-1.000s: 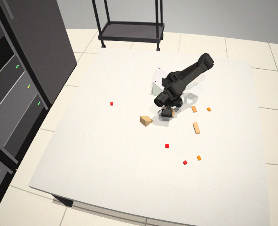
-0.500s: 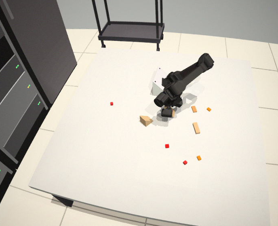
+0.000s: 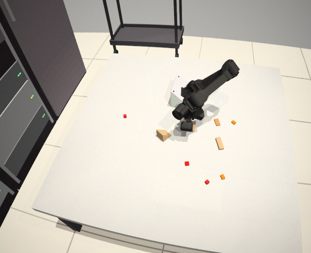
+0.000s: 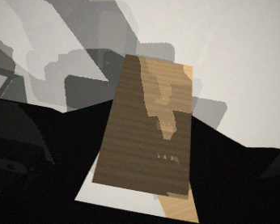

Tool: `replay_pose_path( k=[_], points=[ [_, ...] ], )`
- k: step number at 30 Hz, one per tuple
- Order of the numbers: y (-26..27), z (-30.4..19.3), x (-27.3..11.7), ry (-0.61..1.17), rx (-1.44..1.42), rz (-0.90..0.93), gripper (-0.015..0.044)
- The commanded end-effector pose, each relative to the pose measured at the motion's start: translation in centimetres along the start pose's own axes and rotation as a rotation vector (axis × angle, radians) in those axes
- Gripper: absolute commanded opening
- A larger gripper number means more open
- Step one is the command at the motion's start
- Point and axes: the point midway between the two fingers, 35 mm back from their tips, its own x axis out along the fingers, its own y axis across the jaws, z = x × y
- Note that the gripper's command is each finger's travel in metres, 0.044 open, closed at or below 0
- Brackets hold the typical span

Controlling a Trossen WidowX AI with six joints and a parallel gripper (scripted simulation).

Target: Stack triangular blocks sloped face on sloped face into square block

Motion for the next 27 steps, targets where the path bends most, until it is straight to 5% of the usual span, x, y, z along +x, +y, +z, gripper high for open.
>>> replay_pose_path(
  k=[1, 27],
  points=[
    [0.0, -0.1, 0.0, 0.006, -0.007, 0.002, 0.0000],
    [0.0, 0.0, 1.5, 0.001, 0.003, 0.002, 0.0000]
  ],
)
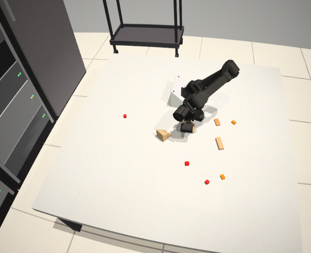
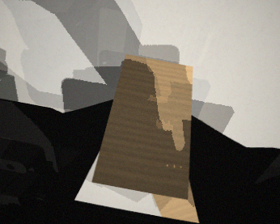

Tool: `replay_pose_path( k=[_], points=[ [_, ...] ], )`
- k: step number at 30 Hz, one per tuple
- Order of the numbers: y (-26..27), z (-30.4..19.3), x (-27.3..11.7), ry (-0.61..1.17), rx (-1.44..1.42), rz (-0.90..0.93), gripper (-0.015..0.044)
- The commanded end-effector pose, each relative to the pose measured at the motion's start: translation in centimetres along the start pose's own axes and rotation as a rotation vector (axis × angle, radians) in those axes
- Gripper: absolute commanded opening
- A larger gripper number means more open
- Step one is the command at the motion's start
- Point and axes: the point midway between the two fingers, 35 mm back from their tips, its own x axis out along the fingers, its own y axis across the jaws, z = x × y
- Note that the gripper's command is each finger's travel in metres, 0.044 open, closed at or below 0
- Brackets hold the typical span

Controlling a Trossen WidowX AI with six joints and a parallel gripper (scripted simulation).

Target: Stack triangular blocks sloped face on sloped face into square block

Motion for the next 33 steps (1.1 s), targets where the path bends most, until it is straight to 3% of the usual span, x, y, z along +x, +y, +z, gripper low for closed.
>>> replay_pose_path(
  k=[1, 15, 31, 33],
  points=[
    [0.2, 0.0, 0.7, -0.007, 0.012, 0.003, 0.0000],
    [0.2, 0.1, 1.8, -0.007, 0.015, 0.004, 0.0000],
    [0.1, 0.0, 1.6, -0.001, 0.006, 0.004, 0.0420],
    [0.1, 0.0, 1.6, -0.001, 0.006, 0.004, 0.0440]
  ],
)
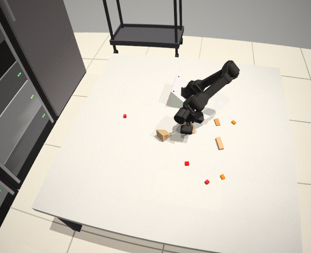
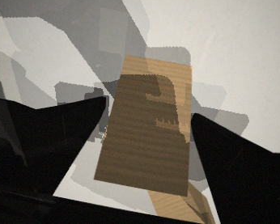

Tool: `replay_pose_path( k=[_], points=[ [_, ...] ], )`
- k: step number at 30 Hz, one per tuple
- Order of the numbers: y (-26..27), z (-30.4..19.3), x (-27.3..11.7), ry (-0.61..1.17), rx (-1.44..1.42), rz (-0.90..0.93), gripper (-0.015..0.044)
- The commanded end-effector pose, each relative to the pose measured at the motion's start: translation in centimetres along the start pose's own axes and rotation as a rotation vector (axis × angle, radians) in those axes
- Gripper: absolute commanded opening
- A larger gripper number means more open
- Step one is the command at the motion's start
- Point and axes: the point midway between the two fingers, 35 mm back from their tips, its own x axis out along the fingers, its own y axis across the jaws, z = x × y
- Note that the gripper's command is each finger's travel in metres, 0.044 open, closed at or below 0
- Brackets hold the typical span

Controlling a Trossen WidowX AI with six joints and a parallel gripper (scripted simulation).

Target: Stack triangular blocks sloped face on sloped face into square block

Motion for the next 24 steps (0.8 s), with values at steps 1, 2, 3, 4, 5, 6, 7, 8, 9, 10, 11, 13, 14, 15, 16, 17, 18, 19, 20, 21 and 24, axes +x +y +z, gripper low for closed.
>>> replay_pose_path(
  k=[1, 2, 3, 4, 5, 6, 7, 8, 9, 10, 11, 13, 14, 15, 16, 17, 18, 19, 20, 21, 24],
  points=[
    [0.0, 0.0, 0.0, 0.000, -0.001, -0.001, 0.0440],
    [0.0, 0.0, 0.0, 0.000, -0.001, -0.001, 0.0440],
    [0.0, 0.0, 0.0, 0.000, -0.001, -0.001, 0.0440],
    [0.0, 0.0, 0.0, 0.000, -0.001, -0.001, 0.0440],
    [0.0, 0.0, 0.0, 0.000, -0.001, -0.001, 0.0440],
    [-0.1, 0.0, -0.3, 0.001, -0.001, -0.001, 0.0440],
    [-0.1, -0.1, -1.0, 0.002, -0.001, -0.001, 0.0440],
    [-0.2, -0.1, -2.0, 0.004, 0.000, -0.001, 0.0440],
    [-0.2, -0.2, -3.5, 0.005, 0.000, -0.001, 0.0440],
    [-0.1, -0.2, -4.9, 0.004, 0.000, 0.000, 0.0440],
    [0.0, -0.1, -5.7, 0.003, 0.000, 0.000, 0.0440],
    [0.0, -0.1, -6.0, 0.002, 0.000, 0.000, 0.0440],
    [0.0, -0.1, -6.0, 0.002, 0.000, 0.000, 0.0440],
    [0.0, -0.1, -6.0, 0.002, 0.000, 0.000, 0.0440],
    [0.0, -0.1, -6.0, 0.002, 0.000, 0.000, 0.0440],
    [0.0, -0.1, -5.8, 0.001, 0.002, -0.001, 0.0440],
    [-0.1, -0.1, -5.4, -0.002, 0.008, -0.004, 0.0440],
    [0.0, -0.1, -5.4, -0.004, 0.009, -0.004, 0.0440],
    [0.0, -0.1, -5.4, -0.004, 0.009, -0.004, 0.0440],
    [-0.1, -0.1, -5.4, -0.004, 0.007, -0.004, 0.0440],
    [0.0, -0.4, -5.6, -0.024, 0.009, 0.006, 0.0440]
  ],
)
